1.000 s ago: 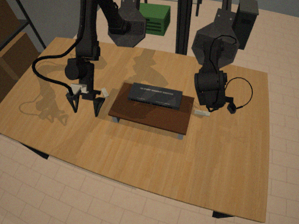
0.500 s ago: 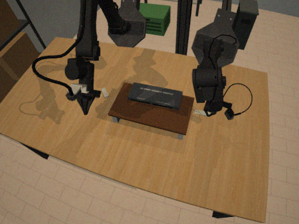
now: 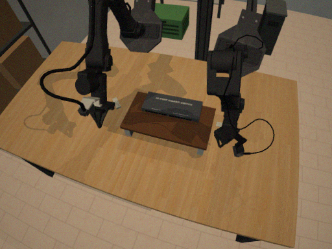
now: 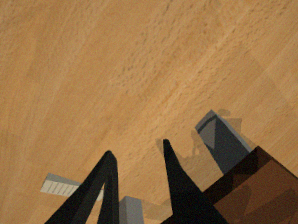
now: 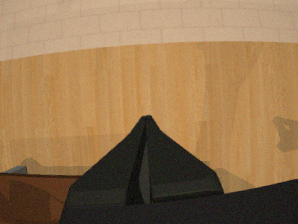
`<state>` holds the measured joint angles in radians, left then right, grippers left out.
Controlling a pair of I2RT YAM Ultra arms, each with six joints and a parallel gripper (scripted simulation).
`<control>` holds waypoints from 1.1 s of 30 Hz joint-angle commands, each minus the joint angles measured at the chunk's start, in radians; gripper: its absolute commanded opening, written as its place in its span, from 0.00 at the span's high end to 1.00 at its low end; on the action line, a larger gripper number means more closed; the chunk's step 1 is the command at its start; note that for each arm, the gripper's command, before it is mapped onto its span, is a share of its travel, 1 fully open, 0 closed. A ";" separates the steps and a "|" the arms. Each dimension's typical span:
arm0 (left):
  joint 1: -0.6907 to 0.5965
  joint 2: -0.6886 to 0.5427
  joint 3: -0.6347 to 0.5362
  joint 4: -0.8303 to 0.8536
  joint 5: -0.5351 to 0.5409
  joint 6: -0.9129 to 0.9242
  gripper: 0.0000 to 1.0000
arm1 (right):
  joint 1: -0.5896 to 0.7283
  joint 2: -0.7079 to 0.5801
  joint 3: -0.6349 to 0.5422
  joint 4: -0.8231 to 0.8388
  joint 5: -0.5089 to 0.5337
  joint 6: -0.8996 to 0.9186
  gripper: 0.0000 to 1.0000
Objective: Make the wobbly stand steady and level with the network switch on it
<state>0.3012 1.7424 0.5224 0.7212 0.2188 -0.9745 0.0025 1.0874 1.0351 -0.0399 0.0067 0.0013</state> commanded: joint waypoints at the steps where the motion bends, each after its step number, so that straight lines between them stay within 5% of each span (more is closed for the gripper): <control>1: -0.016 -0.042 0.039 -0.090 -0.035 0.071 0.58 | 0.017 0.056 0.026 -0.081 0.014 -0.012 1.00; 18: -0.054 -0.137 0.113 -0.149 -0.056 0.167 0.58 | 0.044 0.352 0.036 -0.268 0.035 -0.012 1.00; 33: -0.138 -0.342 0.254 -0.377 -0.125 0.526 0.58 | 0.044 0.326 0.005 -0.243 0.014 -0.013 1.00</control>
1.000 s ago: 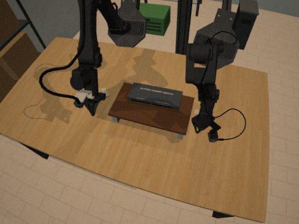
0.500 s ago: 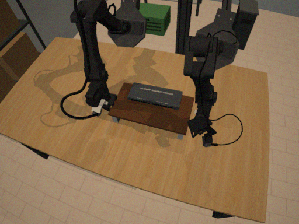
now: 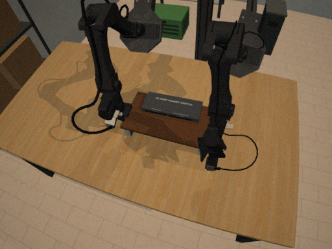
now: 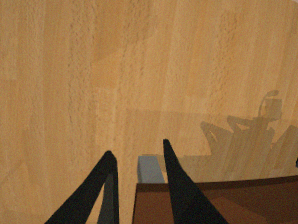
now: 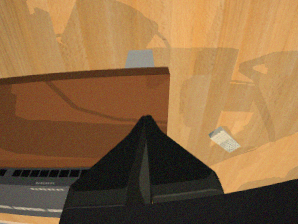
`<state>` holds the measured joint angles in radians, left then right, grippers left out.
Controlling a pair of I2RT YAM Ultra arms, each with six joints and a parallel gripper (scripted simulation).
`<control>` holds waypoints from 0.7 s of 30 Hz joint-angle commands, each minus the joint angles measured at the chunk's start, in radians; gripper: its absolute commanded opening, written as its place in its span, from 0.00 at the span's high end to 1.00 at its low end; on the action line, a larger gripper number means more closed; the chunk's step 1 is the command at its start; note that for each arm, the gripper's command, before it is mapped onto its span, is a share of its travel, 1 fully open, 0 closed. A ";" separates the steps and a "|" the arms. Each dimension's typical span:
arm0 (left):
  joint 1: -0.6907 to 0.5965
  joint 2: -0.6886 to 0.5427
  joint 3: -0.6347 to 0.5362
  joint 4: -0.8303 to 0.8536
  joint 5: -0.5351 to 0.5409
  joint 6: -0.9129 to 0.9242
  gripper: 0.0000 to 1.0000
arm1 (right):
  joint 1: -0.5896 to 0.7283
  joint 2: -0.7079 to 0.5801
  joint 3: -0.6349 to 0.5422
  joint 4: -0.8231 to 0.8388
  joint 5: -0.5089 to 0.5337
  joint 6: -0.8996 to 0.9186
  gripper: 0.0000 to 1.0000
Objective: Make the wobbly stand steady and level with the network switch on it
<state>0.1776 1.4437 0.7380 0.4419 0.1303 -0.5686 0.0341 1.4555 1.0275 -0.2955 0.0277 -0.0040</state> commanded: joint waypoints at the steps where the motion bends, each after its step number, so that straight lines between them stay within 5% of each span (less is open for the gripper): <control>1: -0.023 -0.065 0.053 -0.118 -0.043 0.150 0.58 | 0.014 -0.047 0.021 0.021 -0.009 -0.009 1.00; 13: -0.139 -0.340 0.252 -0.384 -0.126 0.526 0.58 | 0.001 0.036 0.032 0.050 -0.011 -0.008 1.00; 21: -0.185 -0.407 0.330 -0.518 -0.157 0.630 0.58 | -0.009 0.058 0.033 0.069 -0.012 -0.010 1.00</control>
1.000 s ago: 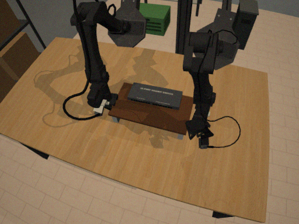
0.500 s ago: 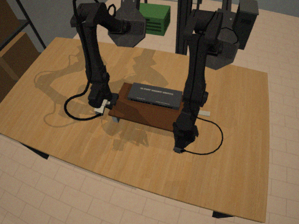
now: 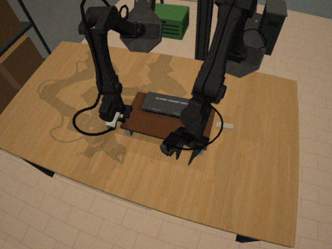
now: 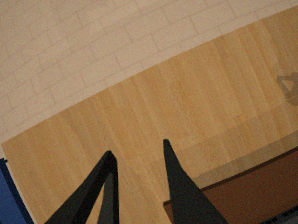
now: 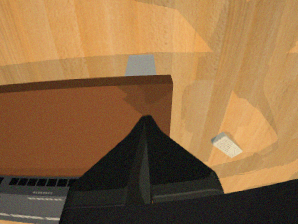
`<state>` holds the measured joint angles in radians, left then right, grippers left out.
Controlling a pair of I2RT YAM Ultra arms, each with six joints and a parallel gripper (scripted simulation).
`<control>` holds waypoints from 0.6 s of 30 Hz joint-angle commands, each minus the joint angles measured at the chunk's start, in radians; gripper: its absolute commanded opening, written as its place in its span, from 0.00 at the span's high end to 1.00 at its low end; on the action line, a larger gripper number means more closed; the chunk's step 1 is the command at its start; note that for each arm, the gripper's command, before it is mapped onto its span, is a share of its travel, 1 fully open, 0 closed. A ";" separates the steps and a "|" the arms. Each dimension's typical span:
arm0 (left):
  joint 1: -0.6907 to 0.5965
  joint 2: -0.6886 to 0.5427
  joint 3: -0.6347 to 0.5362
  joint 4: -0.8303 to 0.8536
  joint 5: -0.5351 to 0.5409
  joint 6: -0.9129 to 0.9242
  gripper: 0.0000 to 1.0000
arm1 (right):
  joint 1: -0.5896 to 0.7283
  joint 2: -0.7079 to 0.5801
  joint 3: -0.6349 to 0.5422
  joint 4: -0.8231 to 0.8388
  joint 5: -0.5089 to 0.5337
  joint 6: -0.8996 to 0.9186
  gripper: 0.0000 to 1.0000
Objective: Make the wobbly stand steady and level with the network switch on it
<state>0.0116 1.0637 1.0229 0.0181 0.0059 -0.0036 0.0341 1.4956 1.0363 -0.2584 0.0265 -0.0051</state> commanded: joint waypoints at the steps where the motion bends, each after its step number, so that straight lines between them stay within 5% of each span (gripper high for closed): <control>1: -0.021 0.000 0.045 -0.104 -0.035 0.048 0.58 | -0.010 0.021 0.024 0.035 -0.011 -0.009 1.00; 18: -0.011 -0.033 0.035 -0.011 0.003 -0.007 0.58 | -0.002 0.043 0.013 0.050 -0.002 -0.002 1.00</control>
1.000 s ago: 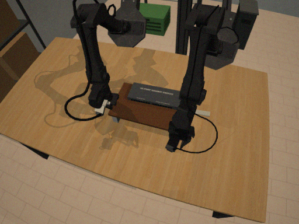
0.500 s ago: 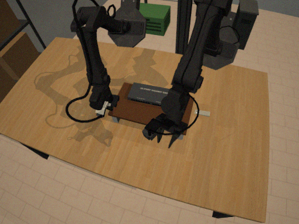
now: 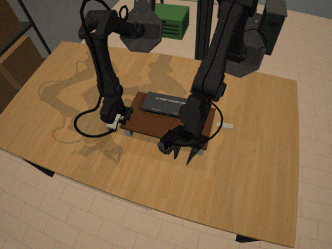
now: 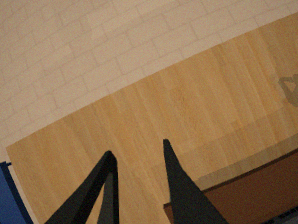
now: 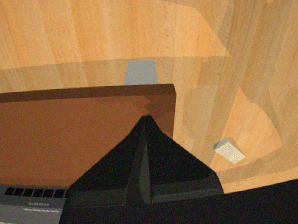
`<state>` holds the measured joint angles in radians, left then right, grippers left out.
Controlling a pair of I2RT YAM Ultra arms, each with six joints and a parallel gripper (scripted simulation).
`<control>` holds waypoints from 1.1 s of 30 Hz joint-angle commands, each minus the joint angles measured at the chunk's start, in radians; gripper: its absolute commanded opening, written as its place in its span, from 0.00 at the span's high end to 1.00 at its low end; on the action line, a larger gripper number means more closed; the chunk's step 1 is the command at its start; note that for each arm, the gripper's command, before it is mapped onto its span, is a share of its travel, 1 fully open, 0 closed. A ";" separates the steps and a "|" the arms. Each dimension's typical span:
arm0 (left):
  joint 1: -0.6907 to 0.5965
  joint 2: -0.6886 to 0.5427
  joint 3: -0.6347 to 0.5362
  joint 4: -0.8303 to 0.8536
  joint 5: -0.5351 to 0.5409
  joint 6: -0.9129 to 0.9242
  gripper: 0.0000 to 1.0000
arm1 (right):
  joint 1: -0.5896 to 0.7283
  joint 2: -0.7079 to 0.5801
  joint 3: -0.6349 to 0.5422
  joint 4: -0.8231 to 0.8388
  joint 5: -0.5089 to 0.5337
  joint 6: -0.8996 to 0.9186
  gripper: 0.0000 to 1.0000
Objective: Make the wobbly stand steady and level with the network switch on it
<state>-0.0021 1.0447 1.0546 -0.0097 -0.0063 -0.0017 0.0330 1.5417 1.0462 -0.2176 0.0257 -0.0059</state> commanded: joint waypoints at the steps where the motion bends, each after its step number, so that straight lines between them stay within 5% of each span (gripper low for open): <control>1: 0.003 -0.015 0.012 0.017 0.015 -0.008 0.58 | -0.002 0.010 -0.003 0.008 -0.001 -0.001 1.00; 11: 0.003 -0.015 0.013 0.005 0.015 -0.008 0.58 | -0.004 0.066 -0.001 0.036 -0.002 -0.002 1.00; 21: 0.003 -0.015 0.013 0.005 0.015 -0.008 0.58 | 0.018 -0.102 -0.029 -0.087 0.011 0.008 1.00; 33: 0.003 -0.015 0.013 0.005 0.015 -0.008 0.58 | 0.004 -0.083 -0.014 -0.095 0.011 0.009 1.00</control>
<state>-0.0025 1.0443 1.0550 -0.0059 -0.0059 -0.0017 0.0349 1.4631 1.0313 -0.2913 0.0273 -0.0051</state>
